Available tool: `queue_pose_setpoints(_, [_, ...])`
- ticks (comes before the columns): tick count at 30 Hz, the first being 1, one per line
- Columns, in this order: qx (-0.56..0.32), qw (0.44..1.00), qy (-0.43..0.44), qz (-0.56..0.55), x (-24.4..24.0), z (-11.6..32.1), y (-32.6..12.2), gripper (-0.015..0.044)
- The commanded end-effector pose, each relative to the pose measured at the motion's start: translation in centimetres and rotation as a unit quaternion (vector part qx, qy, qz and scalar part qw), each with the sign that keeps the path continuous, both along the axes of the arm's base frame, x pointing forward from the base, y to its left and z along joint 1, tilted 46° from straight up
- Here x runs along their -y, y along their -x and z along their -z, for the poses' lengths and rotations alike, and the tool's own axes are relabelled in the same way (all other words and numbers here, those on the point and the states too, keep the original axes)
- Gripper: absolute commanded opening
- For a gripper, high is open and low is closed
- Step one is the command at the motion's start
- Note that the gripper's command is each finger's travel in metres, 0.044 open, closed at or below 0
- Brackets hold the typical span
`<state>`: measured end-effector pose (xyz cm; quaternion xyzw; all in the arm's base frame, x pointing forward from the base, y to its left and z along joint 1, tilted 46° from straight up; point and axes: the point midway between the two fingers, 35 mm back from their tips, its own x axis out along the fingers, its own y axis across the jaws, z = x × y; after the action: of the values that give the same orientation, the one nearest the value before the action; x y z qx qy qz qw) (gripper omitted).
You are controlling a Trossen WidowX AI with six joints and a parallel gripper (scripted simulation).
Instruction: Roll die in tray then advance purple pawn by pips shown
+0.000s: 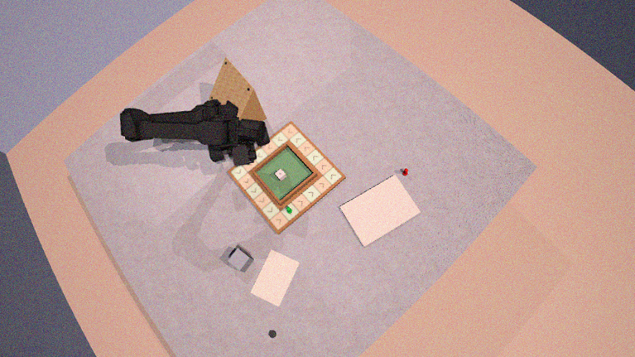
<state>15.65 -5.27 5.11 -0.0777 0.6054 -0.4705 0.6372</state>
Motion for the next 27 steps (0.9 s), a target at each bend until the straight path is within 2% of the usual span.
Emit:
queue_pose_setpoints(1, [0.003, 1.000, 0.003, -0.001, 1.2, 0.2, 0.5, 0.0000])
queue_pose_setpoints(27, [0.003, 1.000, 0.005, -0.001, 4.7, 3.4, 1.4, 0.0000])
